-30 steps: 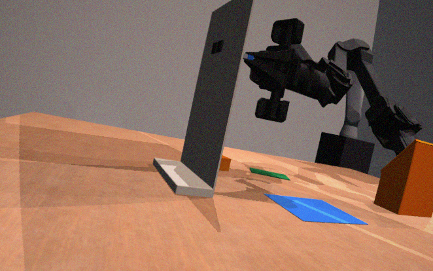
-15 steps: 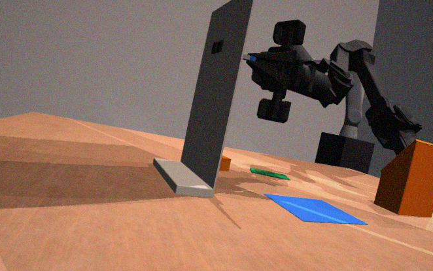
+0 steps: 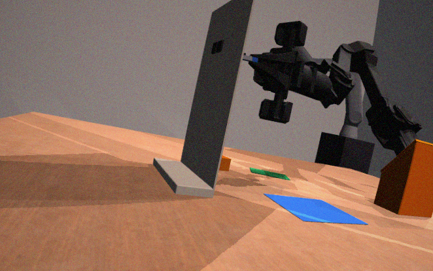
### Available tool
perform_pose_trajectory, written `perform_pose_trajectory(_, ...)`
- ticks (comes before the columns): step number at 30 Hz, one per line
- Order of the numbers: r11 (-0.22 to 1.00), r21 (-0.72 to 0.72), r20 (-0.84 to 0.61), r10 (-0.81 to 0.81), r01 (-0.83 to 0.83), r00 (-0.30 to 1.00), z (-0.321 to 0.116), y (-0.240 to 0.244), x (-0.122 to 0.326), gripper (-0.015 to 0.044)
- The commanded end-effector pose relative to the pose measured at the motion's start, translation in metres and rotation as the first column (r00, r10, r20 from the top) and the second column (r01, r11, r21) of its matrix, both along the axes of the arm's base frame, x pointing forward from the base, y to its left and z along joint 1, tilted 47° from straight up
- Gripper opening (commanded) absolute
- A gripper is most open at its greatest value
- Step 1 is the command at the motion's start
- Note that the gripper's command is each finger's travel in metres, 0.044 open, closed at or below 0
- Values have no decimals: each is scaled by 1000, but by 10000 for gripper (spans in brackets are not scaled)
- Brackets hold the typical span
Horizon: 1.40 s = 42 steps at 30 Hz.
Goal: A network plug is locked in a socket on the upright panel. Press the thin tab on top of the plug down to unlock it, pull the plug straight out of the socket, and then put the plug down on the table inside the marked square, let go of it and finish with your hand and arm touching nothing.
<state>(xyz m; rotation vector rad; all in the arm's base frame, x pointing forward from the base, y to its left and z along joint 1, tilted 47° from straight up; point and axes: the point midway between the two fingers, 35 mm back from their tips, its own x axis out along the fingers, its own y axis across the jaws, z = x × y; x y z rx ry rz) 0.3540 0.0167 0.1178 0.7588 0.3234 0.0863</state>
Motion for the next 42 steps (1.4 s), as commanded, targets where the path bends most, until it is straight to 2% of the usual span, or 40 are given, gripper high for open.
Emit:
perform_pose_trajectory(1,1000,-1,-7,6,-6,1000,-2,0,-3,0)
perform_pose_trajectory(42,1000,-2,-7,6,-6,1000,4,-4,-17,0)
